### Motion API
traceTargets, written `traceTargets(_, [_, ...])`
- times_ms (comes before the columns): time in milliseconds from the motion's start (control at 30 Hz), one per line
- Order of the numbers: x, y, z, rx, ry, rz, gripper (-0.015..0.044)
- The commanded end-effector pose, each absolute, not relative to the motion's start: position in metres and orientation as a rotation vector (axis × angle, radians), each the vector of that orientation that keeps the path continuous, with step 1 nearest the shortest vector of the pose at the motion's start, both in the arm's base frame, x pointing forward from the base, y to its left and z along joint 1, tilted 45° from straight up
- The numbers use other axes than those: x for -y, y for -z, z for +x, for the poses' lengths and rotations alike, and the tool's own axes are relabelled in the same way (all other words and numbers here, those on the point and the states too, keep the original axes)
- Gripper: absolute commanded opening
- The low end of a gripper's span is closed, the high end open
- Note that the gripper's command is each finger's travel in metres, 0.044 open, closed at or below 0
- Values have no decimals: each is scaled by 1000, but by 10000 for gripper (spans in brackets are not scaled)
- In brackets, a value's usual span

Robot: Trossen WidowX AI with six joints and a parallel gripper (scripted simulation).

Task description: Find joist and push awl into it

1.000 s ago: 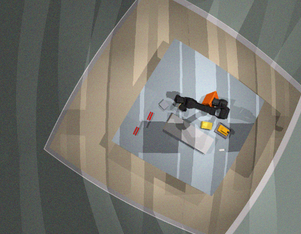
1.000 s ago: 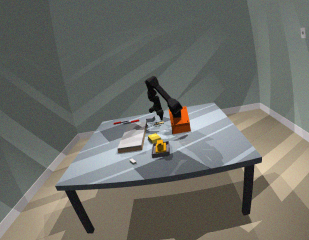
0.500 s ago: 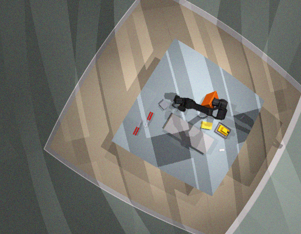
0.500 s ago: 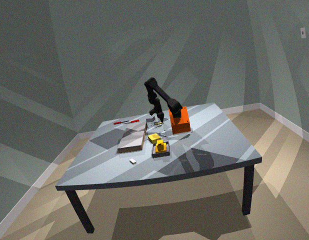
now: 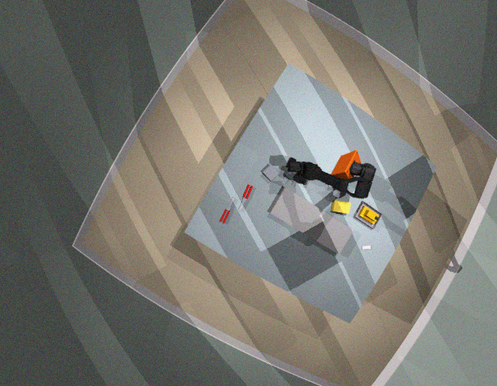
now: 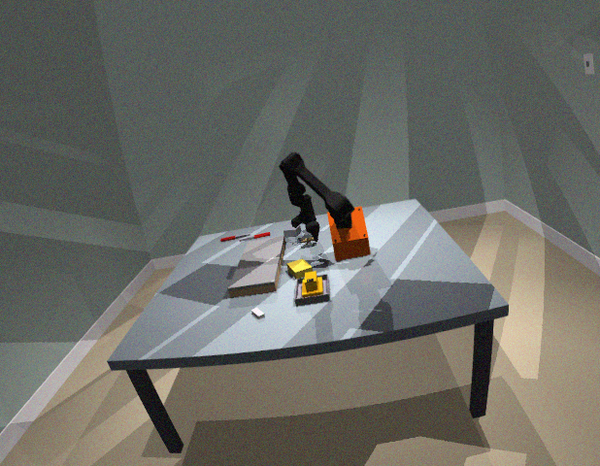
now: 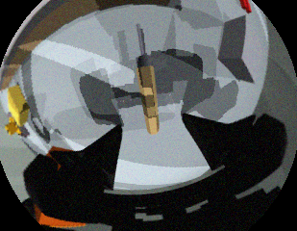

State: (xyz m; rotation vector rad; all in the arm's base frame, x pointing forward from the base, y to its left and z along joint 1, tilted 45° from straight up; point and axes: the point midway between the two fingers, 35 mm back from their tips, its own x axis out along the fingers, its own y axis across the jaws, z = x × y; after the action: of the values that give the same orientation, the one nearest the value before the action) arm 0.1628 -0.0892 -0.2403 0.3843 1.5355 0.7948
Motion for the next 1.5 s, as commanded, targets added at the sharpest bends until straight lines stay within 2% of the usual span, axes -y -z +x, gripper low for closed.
traceTargets(0, [87,241,162,-1534,-794,395,361])
traceTargets(400, [87,241,162,-1534,-794,395,46])
traceTargets(633, [88,241,162,-1534,-794,394,0])
traceTargets(1133, [170,158,171,-1538,-789,392,0])
traceTargets(1467, [175,154,172,-1542,-803,323,0])
